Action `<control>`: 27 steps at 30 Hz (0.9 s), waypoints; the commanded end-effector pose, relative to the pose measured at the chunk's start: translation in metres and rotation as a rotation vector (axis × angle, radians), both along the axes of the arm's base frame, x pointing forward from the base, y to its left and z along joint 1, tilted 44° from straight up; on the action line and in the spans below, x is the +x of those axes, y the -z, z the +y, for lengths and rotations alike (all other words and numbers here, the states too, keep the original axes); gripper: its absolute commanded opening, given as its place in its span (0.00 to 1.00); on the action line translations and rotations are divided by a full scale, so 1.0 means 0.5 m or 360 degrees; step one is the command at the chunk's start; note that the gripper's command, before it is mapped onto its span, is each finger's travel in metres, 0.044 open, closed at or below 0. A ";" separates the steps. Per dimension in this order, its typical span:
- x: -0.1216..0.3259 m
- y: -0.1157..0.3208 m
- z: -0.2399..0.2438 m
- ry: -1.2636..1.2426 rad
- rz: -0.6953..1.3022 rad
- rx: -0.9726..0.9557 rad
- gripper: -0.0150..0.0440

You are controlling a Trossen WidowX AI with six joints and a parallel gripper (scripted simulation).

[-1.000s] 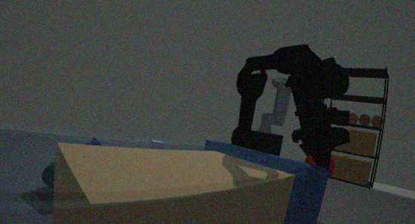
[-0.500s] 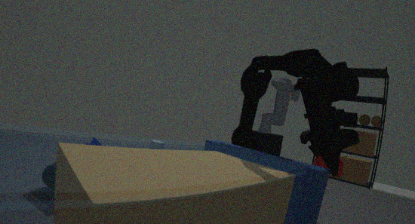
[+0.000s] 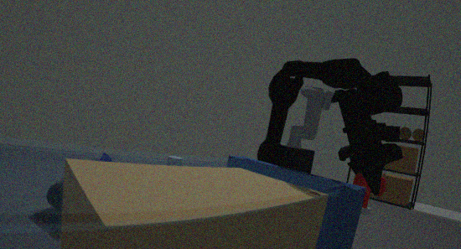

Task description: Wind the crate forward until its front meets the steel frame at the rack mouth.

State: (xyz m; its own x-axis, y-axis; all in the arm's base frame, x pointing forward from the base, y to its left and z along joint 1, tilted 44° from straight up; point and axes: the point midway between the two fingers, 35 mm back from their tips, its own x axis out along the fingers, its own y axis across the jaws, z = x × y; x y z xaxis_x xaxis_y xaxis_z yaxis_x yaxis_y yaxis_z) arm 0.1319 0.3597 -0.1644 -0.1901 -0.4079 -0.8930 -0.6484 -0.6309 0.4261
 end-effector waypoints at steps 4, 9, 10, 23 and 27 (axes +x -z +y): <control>-0.058 0.002 -0.013 -0.0008 0.0071 -0.0031 0.25; -0.074 0.000 -0.018 -0.0008 0.0072 -0.0031 0.25; -0.076 -0.001 -0.019 -0.0008 0.0073 -0.0031 0.25; -0.113 -0.011 -0.037 -0.0008 0.0075 -0.0032 0.25; -0.124 -0.015 -0.043 -0.0008 0.0076 -0.0032 0.25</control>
